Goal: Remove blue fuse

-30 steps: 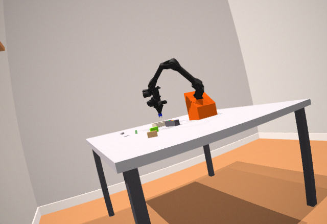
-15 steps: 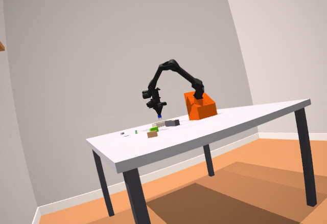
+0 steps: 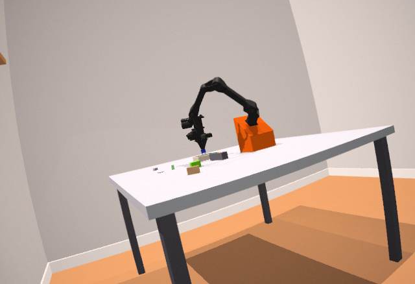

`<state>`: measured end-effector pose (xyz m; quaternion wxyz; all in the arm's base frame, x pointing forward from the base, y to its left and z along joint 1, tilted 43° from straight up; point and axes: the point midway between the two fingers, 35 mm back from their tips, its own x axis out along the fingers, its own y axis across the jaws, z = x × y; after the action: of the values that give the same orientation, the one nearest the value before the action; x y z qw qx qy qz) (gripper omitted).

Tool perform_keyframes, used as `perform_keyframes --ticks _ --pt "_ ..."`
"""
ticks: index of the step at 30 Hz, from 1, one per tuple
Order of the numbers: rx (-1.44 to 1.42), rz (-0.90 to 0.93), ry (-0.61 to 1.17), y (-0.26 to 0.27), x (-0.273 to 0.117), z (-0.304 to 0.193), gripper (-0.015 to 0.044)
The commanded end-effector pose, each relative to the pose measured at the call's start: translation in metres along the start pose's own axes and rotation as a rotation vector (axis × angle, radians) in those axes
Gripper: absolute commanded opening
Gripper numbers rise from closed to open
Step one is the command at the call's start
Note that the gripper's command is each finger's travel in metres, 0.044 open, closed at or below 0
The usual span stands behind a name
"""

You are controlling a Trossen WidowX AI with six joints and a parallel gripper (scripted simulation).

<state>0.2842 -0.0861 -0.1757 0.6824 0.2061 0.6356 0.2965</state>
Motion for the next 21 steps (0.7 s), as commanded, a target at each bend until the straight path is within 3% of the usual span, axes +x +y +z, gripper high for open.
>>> perform_keyframes --ticks 1,4,16,21 --pt "0.008 0.011 0.004 0.003 0.006 -0.003 0.0" --pt "0.008 0.011 0.004 0.003 0.006 -0.003 0.0" --pt "0.002 0.003 0.003 0.001 0.003 -0.001 0.0315" --pt "0.009 0.009 0.004 0.002 -0.035 -0.003 0.033"
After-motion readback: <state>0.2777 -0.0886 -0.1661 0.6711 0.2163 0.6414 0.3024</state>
